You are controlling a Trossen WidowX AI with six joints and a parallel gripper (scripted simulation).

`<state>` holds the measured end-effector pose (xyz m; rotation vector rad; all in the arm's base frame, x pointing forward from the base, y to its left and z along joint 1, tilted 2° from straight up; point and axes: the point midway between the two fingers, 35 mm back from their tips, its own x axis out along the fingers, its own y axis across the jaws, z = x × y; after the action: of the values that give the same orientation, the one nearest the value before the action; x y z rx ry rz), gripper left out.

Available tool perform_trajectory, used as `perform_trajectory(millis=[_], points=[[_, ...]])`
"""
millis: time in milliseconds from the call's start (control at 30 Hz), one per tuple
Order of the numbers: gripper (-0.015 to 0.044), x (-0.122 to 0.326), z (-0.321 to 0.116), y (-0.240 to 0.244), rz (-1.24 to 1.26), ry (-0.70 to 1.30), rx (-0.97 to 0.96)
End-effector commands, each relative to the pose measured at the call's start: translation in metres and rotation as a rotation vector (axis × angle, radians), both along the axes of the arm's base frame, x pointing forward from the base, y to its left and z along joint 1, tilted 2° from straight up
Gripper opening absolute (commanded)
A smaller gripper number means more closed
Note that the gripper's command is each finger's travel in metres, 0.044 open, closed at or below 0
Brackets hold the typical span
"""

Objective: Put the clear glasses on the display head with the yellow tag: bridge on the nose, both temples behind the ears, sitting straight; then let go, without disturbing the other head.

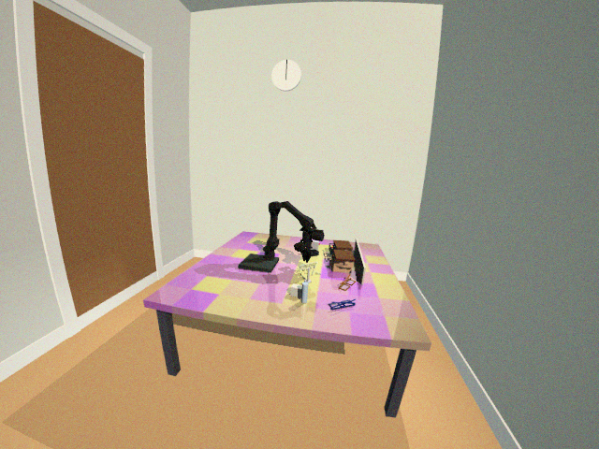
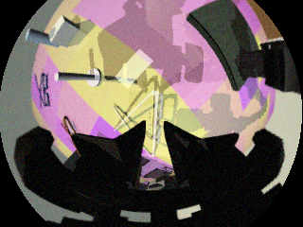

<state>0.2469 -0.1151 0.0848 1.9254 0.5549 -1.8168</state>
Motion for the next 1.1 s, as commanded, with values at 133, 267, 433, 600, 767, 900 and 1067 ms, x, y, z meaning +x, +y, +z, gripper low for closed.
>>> perform_trajectory(millis=[133, 267, 433, 600, 767, 900, 1067], points=[[0.012, -0.001, -0.016, 0.001, -0.005, 0.008, 0.001], [0.012, -0.001, -0.022, 0.001, -0.005, 0.008, 0.001], [0.012, -0.001, -0.031, 0.002, -0.005, 0.008, 0.001], [0.012, -0.002, -0.039, 0.002, -0.005, 0.008, 0.001], [0.012, -0.003, -0.044, 0.003, -0.005, 0.008, 0.001], [0.012, -0.002, -0.044, 0.003, -0.005, 0.008, 0.001], [0.012, -0.001, -0.044, 0.001, -0.005, 0.008, 0.001]])
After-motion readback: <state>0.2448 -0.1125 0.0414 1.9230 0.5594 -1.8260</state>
